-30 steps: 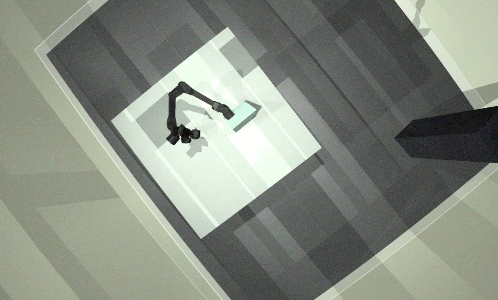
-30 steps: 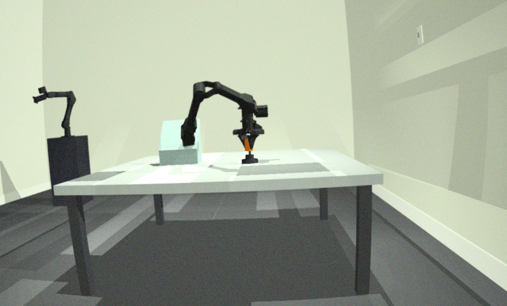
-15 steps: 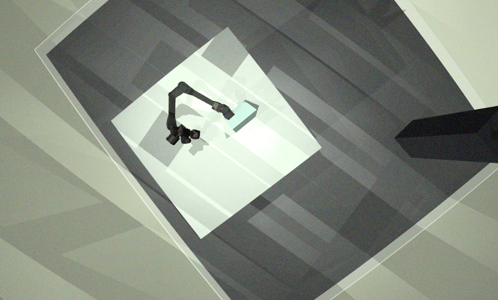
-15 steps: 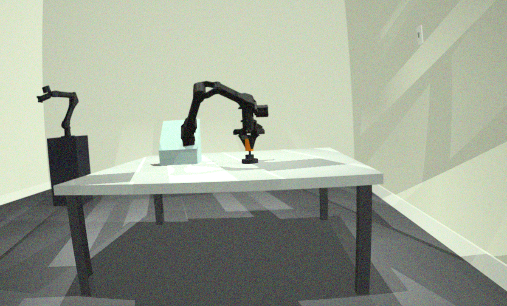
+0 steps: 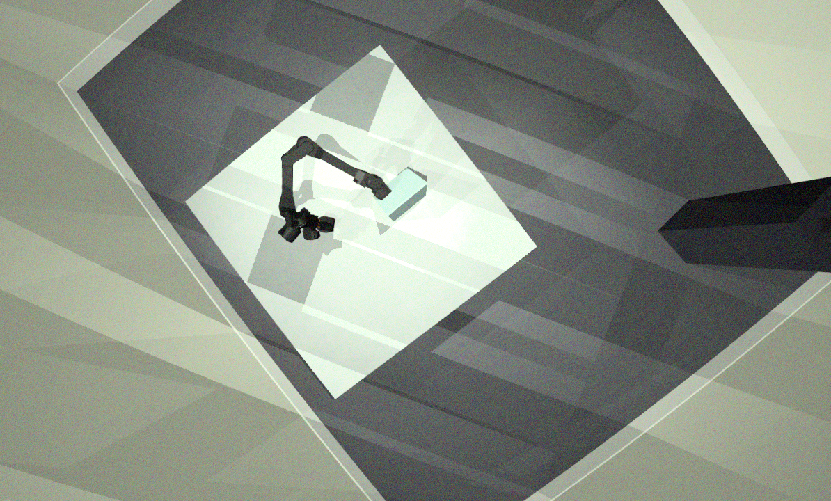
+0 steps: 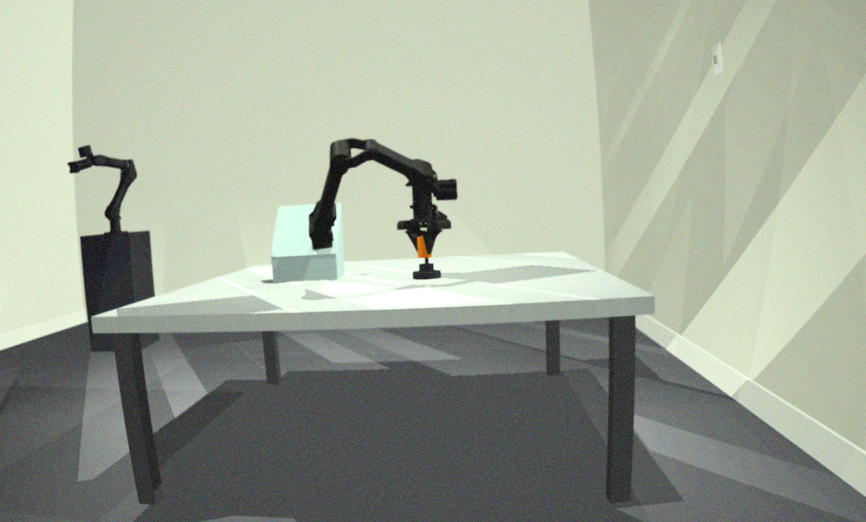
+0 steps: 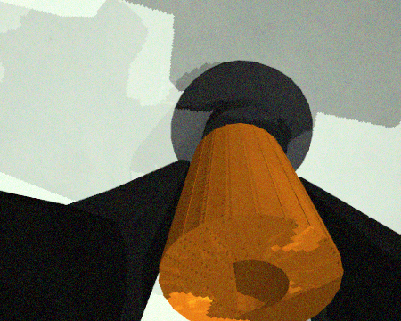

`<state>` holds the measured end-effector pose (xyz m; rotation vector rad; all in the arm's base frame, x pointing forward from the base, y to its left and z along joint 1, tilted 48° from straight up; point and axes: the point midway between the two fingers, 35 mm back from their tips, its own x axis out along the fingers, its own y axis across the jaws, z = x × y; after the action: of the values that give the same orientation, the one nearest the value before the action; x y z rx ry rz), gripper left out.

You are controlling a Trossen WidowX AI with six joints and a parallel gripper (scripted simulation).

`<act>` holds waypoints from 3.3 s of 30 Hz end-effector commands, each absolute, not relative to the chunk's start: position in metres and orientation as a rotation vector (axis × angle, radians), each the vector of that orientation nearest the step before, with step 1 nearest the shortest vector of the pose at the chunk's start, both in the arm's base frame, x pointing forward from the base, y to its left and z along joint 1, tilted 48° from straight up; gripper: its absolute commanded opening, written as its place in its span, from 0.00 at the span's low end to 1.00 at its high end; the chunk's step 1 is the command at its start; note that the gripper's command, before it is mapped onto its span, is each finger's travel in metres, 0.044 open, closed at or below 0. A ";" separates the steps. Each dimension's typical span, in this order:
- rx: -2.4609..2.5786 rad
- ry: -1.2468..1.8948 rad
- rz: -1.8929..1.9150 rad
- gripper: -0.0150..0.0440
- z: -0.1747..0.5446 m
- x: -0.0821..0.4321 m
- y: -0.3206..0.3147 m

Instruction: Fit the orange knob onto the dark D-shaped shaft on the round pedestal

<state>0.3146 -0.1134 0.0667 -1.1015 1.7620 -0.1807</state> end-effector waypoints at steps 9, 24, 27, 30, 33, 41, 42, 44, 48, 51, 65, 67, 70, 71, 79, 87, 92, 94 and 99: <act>-1.097 1.753 -0.183 0.25 0.071 0.318 -0.115; -1.097 1.753 -0.183 0.25 0.068 0.319 -0.117; -1.097 1.753 -0.183 0.25 0.068 0.319 -0.116; -1.097 1.753 -0.183 0.25 0.069 0.319 -0.114; -1.103 1.756 -0.175 0.25 0.069 0.318 -0.112; -1.246 1.803 0.002 0.25 0.066 0.314 -0.111; -1.246 1.803 0.002 0.25 0.066 0.314 -0.111; -1.246 1.803 0.002 0.25 0.066 0.314 -0.111; -1.246 1.803 0.002 0.25 0.066 0.314 -0.111; -1.246 1.803 0.002 0.25 0.067 0.314 -0.110; -1.246 1.802 0.002 0.25 0.070 0.319 -0.115; -1.246 1.802 0.002 0.25 0.070 0.319 -0.114; -1.246 1.802 0.002 0.25 0.071 0.319 -0.114; -1.246 1.802 0.002 0.25 0.070 0.319 -0.114; -1.246 1.802 0.002 0.25 0.068 0.318 -0.114; -1.246 1.803 0.002 0.25 0.066 0.315 -0.112; -1.246 1.803 0.002 0.25 0.067 0.315 -0.111; -1.246 1.803 0.002 0.25 0.068 0.315 -0.111; -1.246 1.803 0.002 0.25 0.069 0.315 -0.111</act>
<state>0.3140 -0.1125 0.0664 -1.2498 1.8111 0.0053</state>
